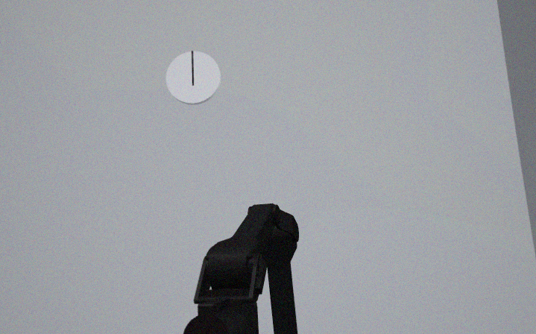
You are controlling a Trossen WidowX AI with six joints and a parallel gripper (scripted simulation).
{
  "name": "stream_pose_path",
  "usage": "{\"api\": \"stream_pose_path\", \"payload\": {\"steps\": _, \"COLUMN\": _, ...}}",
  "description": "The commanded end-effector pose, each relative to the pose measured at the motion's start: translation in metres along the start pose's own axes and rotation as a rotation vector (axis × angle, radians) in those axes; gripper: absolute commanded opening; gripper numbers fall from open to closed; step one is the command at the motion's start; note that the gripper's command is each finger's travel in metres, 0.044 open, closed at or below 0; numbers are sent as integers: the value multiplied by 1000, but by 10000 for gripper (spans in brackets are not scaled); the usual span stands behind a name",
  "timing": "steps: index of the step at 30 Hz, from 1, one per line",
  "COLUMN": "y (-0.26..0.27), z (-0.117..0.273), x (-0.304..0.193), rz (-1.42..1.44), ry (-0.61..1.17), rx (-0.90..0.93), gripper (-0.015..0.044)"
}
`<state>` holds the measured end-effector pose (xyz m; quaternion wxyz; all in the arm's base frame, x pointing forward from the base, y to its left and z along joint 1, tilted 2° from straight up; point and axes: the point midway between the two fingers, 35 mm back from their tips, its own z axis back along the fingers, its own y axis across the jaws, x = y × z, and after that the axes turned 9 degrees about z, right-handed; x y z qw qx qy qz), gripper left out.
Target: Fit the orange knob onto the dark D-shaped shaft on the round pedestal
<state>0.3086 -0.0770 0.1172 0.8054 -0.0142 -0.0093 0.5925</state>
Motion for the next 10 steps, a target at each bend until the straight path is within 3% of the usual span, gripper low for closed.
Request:
{"api": "stream_pose_path", "payload": {"steps": 1, "y": 2, "z": 45, "x": 0, "rz": -1, "ry": -2, "rx": -31, "gripper": 440}}
{"api": "stream_pose_path", "payload": {"steps": 10, "y": 0, "z": 47, "x": 0, "rz": -1, "ry": -2, "rx": -31, "gripper": 440}}
